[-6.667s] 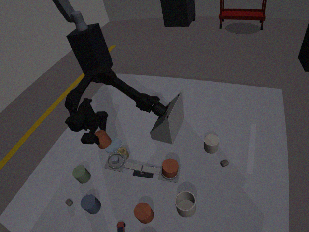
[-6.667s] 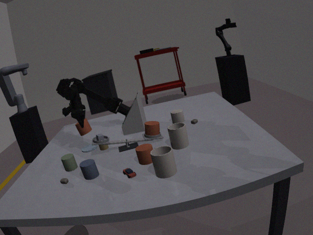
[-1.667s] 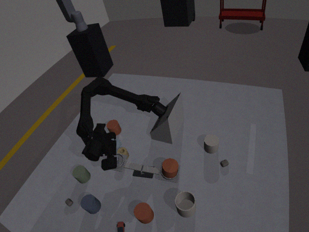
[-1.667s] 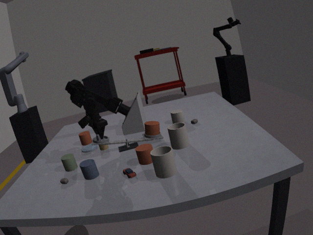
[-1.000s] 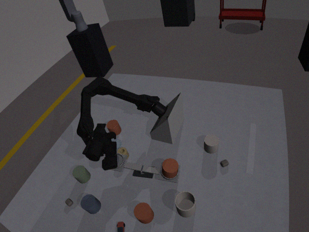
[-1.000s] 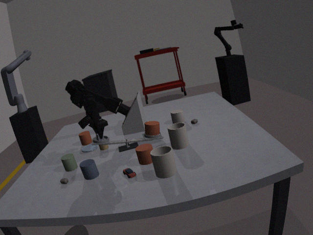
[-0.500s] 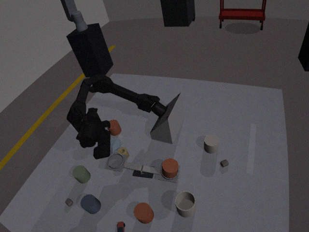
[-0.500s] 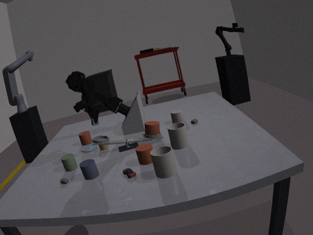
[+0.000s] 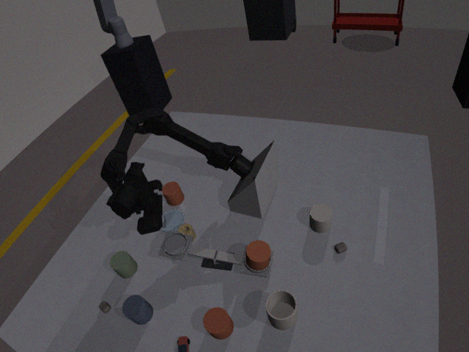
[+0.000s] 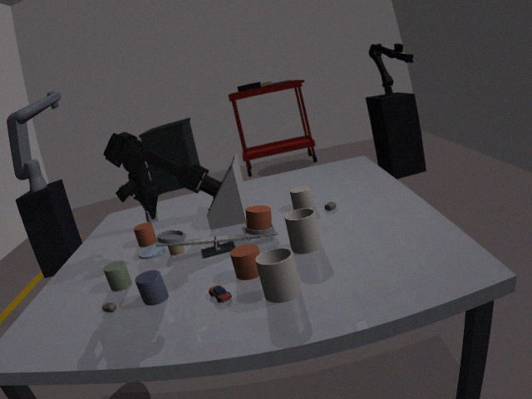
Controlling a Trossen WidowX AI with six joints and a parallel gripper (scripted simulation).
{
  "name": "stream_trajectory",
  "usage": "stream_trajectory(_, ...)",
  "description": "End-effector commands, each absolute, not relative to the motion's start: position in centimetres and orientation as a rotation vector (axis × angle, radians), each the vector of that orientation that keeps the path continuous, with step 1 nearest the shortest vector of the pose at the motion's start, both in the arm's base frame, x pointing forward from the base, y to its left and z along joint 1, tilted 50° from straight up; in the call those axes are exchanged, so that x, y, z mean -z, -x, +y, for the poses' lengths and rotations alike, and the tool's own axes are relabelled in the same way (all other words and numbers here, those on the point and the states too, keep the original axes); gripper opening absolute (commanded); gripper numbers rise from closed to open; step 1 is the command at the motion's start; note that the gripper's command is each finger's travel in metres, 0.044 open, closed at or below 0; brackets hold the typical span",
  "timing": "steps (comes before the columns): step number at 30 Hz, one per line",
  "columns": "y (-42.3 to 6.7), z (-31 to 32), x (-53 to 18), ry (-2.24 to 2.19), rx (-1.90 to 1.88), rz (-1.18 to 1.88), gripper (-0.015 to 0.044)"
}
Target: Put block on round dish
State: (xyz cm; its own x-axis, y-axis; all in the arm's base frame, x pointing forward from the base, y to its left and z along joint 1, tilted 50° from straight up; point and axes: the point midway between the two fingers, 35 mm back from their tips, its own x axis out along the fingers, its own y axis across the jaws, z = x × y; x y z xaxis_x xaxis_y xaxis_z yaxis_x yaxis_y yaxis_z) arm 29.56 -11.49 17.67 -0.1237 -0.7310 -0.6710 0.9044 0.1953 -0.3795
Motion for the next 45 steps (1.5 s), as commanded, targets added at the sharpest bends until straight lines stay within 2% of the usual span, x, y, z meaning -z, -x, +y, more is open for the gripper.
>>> stream_trajectory(1,-27.5,-13.3,-18.3,-0.243,1.426,0.923,0.0000)
stream_trajectory(16,-19.4,-18.7,-18.7,-0.206,1.455,0.937,0.0000)
stream_trajectory(45,-18.5,-22.7,-15.4,-0.203,1.457,0.936,0.0000)
